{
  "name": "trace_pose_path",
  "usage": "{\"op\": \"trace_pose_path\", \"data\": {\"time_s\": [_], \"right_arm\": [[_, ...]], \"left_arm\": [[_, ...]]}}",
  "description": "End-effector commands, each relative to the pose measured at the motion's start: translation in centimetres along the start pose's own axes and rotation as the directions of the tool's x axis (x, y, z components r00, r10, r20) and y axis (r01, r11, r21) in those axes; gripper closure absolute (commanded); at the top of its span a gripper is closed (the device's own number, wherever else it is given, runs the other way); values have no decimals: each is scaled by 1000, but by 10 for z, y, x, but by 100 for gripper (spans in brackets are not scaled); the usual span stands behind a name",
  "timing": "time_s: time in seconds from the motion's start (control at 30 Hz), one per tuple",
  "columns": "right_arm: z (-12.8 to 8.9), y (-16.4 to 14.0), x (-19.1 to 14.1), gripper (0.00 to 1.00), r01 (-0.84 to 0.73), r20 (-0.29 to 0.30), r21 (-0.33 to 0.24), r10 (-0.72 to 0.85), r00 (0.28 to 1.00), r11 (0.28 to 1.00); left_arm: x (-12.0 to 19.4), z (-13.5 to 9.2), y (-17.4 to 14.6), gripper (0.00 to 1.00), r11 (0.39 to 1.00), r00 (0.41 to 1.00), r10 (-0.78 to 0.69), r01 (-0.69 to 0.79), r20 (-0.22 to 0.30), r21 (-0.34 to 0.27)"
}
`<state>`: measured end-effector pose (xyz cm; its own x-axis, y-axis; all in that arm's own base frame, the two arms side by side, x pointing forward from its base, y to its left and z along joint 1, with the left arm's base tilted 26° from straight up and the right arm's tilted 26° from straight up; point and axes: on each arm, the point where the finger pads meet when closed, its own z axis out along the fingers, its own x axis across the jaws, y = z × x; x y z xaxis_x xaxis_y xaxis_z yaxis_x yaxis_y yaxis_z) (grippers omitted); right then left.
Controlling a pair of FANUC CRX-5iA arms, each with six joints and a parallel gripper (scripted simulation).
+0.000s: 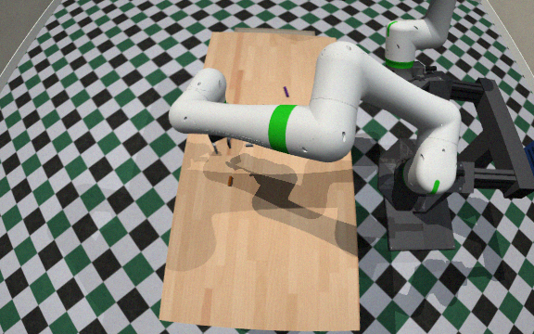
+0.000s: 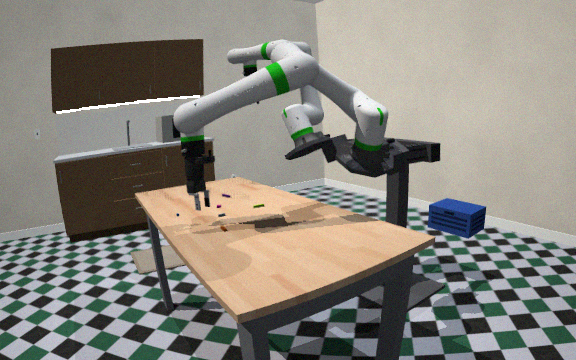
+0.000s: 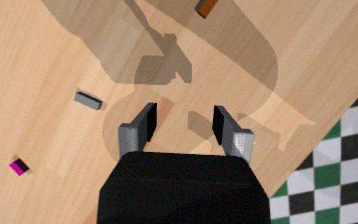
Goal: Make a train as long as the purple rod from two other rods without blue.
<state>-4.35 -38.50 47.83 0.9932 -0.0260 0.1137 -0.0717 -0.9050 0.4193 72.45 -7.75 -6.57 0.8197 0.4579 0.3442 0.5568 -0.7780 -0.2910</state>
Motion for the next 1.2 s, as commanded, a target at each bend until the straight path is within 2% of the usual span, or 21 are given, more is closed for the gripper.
{"op": "trace_pose_path", "data": {"time_s": [0.0, 0.07, 0.1, 0.23, 0.57, 0.63, 0.67, 0.7, 0.87, 1.13, 1.17], "right_arm": [[-1, 0, 0, 0, 0, 0, -2, 0, 1000, 1000], [-1, 0, 0, 0, 0, 0, -2, 0, 1000, 1000], [-1, 0, 0, 0, 0, 0, -2, 0, 1000, 1000], [-1, 0, 0, 0, 0, 0, -2, 0, 1000, 1000], [-1, 0, 0, 0, 0, 0, -2, 0, 1000, 1000], [-1, 0, 0, 0, 0, 0, -2, 0, 1000, 1000], [-1, 0, 0, 0, 0, 0, -2, 0, 1000, 1000], [-1, 0, 0, 0, 0, 0, -2, 0, 1000, 1000], [-1, 0, 0, 0, 0, 0, -2, 0, 1000, 1000], [-1, 0, 0, 0, 0, 0, -2, 0, 1000, 1000], [-1, 0, 0, 0, 0, 0, -2, 0, 1000, 1000]], "left_arm": [[5, -2, -8, 0, 986, 986, 166, -166, 3, -10], [5, -2, -8, 0, 986, 986, 166, -166, 3, -10], [7, -2, -13, 0, 967, 967, 254, -254, 2, -10], [10, -2, -19, 0, 933, 933, 361, -361, 1, -10], [15, -1, -33, 0, 779, 779, 627, -627, -2, -10], [15, -1, -33, 0, 779, 779, 627, -627, -2, -10], [16, -1, -37, 0, 728, 728, 686, -686, -3, -10], [17, -1, -38, 0, 702, 702, 712, -712, -3, -10], [18, -1, -44, 0, 590, 590, 807, -807, -5, -10], [18, -1, -53, 0, 375, 375, 927, -927, -7, -9], [18, -1, -53, 0, 375, 375, 927, -927, -7, -9]]}}
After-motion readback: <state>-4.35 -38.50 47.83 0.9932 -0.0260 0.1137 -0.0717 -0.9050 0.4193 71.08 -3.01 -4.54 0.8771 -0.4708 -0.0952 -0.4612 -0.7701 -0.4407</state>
